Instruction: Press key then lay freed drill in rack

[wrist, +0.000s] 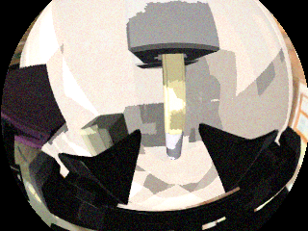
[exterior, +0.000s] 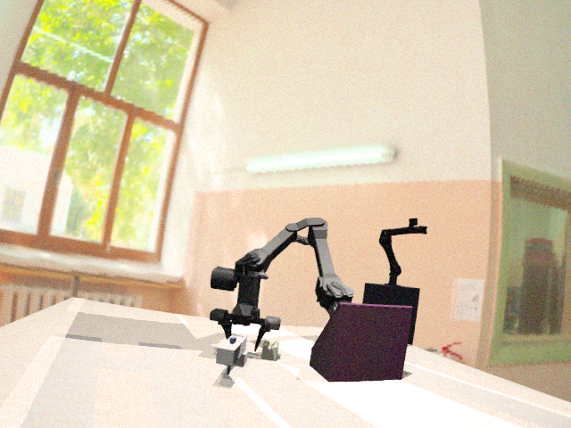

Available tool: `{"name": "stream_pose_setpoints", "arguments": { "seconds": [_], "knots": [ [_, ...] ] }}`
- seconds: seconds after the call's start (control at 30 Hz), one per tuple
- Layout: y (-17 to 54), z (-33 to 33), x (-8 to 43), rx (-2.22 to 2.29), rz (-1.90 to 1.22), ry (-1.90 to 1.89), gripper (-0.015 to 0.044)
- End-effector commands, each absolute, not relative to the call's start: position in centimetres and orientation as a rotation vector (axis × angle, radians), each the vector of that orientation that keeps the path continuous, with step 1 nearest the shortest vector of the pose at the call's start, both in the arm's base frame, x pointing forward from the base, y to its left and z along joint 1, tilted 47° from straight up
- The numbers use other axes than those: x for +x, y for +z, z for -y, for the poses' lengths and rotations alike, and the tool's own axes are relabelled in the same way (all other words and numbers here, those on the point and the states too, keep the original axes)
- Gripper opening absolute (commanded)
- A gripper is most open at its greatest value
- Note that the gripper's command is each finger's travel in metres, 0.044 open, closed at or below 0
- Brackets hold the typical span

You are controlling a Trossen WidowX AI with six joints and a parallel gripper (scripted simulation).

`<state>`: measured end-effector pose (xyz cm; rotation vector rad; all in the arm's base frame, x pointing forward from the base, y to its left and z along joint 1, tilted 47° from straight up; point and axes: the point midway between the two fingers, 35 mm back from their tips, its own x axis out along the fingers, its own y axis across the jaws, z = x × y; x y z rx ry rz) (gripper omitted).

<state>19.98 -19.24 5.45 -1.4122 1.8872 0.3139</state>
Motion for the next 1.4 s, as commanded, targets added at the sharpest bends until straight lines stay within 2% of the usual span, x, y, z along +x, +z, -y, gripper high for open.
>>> {"name": "stream_pose_setpoints", "arguments": {
  "seconds": [0.0, 0.03, 1.37],
  "knots": [
    [5.2, 19.1, 20.1, -1.412, -1.882, 0.312, 0.0420],
    [5.2, 19.1, 20.1, -1.412, -1.881, 0.312, 0.0440],
    [4.0, 18.6, 20.6, -1.412, -1.881, 0.313, 0.0440]
  ]
}}
